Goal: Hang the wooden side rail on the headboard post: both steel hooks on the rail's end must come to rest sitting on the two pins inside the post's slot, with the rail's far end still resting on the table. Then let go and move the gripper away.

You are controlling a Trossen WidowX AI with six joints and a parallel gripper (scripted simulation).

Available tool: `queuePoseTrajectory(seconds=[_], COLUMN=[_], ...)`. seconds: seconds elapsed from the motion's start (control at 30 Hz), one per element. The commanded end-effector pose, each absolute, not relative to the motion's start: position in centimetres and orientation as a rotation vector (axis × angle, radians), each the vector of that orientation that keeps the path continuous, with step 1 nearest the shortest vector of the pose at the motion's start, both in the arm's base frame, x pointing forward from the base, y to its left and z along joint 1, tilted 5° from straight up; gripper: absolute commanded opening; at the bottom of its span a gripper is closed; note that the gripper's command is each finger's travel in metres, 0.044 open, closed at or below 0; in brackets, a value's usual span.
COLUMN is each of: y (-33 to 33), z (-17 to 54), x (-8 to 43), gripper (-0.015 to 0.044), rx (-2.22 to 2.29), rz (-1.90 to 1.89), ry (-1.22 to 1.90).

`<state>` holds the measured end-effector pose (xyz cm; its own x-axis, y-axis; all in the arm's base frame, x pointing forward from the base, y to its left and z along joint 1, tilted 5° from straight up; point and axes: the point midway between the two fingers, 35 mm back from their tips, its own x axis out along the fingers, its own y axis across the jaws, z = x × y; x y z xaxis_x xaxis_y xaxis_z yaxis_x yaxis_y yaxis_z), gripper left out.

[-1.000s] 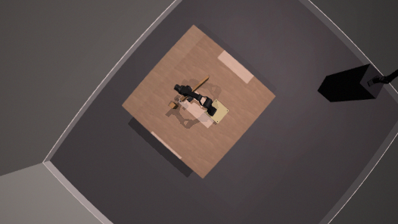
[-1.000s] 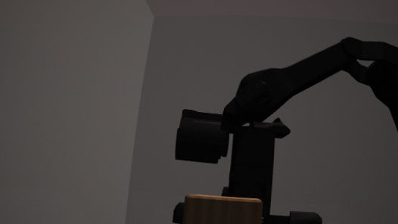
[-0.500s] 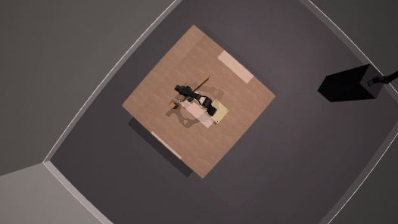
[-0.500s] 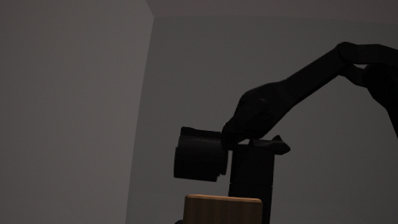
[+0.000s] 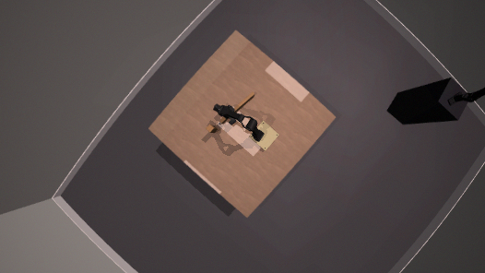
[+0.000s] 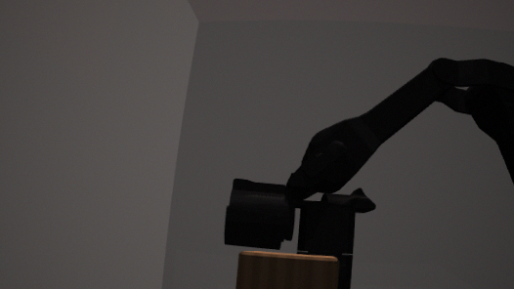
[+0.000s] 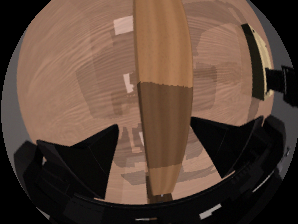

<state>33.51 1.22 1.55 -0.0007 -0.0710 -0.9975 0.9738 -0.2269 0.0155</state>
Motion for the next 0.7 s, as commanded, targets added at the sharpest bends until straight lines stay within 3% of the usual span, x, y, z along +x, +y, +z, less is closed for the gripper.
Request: queuePoseTrajectory(seconds=[0.0, 0.33, 0.53, 0.6, 0.67], y=[1.12, 1.12, 1.12, 1.12, 1.12], z=[1.23, 1.23, 1.23, 1.23, 1.23], x=[33.39, 33.39, 33.39, 33.39, 33.39], gripper=[0.0361, 0.0099, 0.0059, 0.0006, 0.0], rx=[1.312, 1.312, 1.312, 1.312, 1.312], rz=[-1.407, -1.407, -1.407, -1.407, -1.407], ry=[1.037, 1.037, 1.037, 1.037, 1.037])
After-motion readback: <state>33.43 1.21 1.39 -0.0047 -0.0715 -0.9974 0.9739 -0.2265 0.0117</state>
